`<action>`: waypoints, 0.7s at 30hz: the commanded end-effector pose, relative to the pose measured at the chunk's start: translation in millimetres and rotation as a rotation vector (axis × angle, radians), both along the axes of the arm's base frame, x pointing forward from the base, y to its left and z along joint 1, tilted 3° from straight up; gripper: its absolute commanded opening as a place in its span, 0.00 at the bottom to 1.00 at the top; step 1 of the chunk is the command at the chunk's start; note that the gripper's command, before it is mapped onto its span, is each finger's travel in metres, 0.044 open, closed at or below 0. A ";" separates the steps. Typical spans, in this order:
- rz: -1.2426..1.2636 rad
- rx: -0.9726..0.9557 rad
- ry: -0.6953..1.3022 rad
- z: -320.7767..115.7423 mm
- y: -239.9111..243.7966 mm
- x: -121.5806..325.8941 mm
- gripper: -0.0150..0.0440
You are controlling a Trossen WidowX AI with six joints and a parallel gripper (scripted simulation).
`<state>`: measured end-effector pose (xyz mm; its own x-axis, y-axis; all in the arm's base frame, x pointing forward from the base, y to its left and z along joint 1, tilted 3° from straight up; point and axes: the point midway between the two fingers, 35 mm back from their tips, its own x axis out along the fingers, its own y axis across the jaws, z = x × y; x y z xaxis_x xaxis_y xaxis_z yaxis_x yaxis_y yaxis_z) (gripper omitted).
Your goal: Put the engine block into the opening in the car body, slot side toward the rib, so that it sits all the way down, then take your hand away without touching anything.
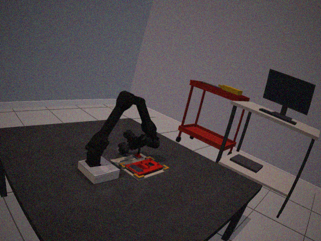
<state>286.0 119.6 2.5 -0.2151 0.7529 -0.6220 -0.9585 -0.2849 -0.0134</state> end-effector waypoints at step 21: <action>-0.003 -0.008 0.021 -9.0 1.4 0.7 0.25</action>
<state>287.5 122.6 0.4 -0.2171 0.7546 -0.6193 -0.9567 -0.2905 -0.0187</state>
